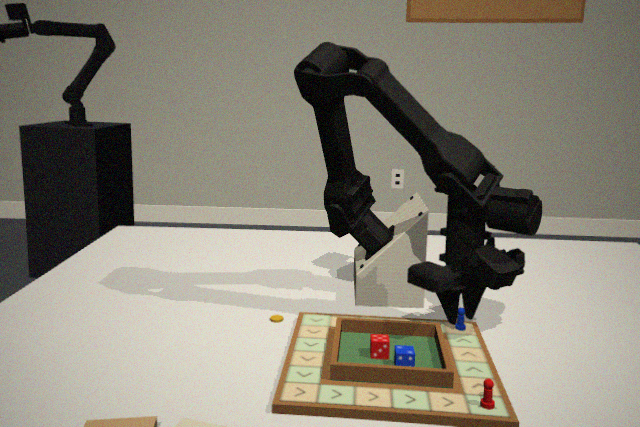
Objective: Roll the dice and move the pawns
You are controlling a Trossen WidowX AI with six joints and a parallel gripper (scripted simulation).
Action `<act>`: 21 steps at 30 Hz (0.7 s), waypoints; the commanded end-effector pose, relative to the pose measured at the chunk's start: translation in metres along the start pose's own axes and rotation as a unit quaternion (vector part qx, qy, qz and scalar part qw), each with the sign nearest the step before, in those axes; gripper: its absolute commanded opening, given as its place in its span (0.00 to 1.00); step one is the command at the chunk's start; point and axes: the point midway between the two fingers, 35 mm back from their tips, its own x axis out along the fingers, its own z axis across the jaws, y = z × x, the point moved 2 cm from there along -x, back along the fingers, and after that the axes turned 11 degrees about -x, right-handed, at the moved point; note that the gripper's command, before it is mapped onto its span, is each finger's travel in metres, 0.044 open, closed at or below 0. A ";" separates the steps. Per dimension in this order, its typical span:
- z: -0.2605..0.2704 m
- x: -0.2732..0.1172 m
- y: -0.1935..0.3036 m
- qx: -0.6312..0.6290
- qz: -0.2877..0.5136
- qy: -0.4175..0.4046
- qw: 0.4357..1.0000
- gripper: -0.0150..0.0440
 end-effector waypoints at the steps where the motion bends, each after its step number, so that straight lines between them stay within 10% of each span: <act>1: 0.000 -0.011 -0.001 0.000 0.000 0.000 1.000 0.74; 7: 0.001 -0.050 -0.001 -0.003 0.003 0.001 1.000 1.00; 21: -0.072 -0.127 0.077 0.307 0.005 0.004 0.952 1.00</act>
